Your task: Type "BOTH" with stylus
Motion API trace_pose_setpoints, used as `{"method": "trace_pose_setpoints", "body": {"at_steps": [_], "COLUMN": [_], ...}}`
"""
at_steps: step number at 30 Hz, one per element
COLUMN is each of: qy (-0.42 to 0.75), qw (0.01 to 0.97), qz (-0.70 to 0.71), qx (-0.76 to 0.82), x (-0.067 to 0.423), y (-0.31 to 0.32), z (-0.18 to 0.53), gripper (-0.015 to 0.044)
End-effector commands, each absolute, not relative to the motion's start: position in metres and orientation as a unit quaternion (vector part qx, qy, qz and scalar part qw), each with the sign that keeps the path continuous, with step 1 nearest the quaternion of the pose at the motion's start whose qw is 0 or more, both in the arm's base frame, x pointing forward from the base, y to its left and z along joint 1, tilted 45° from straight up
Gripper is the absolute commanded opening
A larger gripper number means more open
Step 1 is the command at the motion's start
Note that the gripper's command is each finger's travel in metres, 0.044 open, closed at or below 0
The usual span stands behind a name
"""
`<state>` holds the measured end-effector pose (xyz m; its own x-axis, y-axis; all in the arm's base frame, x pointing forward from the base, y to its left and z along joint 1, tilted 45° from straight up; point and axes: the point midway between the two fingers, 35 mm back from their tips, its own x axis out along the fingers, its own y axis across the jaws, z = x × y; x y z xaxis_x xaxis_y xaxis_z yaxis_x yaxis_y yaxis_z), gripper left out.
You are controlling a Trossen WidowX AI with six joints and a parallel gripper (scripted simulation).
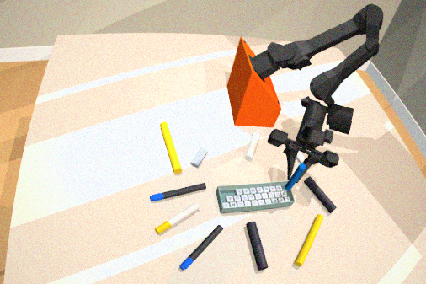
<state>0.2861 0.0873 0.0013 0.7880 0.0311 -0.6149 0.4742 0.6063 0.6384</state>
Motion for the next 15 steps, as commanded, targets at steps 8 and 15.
{"method": "trace_pose_setpoints", "body": {"at_steps": [8,15], "qy": [0.297,0.297], "qw": [0.844,0.844], "qz": [-0.133,-0.133], "qx": [0.426,0.426], "x": [0.2864,0.2864], "y": [0.0905,0.0901], "z": [-0.0025,-0.0022], "gripper": [0.0081,0.0081]}}
